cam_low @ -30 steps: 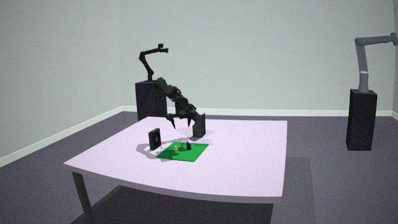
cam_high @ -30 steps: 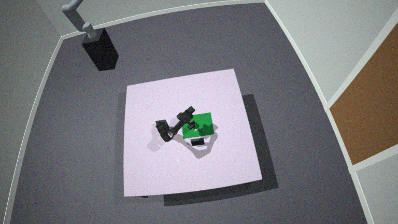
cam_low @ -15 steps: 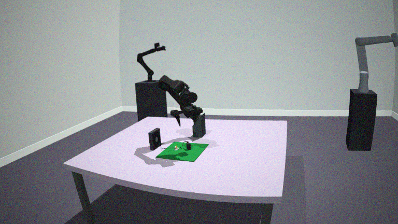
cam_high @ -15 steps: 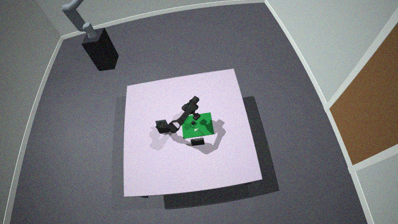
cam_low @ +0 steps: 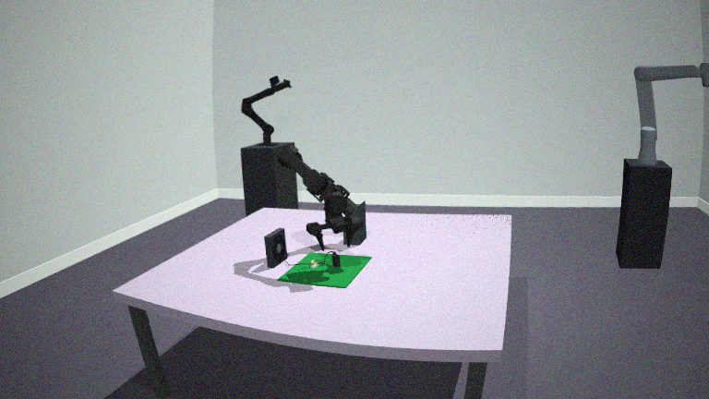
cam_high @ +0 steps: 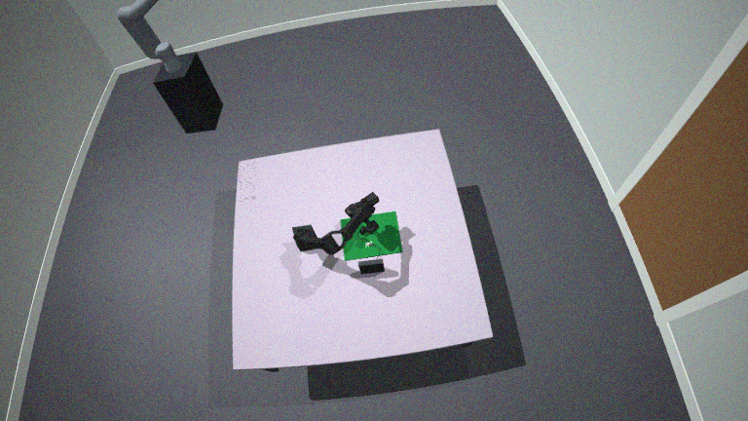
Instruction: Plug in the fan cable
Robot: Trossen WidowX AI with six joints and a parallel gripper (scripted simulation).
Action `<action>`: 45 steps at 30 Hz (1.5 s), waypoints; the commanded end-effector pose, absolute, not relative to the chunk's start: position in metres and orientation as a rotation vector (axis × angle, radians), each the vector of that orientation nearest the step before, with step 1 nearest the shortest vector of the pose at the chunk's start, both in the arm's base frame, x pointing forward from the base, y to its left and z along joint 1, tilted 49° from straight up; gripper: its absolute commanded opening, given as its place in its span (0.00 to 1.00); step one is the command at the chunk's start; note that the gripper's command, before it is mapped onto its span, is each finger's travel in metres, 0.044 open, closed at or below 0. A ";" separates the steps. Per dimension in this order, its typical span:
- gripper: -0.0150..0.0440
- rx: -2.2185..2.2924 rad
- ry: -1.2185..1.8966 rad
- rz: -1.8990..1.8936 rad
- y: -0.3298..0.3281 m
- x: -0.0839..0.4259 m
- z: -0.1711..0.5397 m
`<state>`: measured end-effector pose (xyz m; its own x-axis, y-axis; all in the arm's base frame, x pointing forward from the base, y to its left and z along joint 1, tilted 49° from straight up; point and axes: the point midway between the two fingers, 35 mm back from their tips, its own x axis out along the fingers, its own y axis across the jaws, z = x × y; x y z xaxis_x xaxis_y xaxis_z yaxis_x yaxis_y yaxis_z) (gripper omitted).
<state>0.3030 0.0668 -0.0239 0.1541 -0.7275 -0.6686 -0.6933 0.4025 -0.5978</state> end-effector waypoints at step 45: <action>1.00 -1.319 1.548 -0.039 0.026 0.311 -0.061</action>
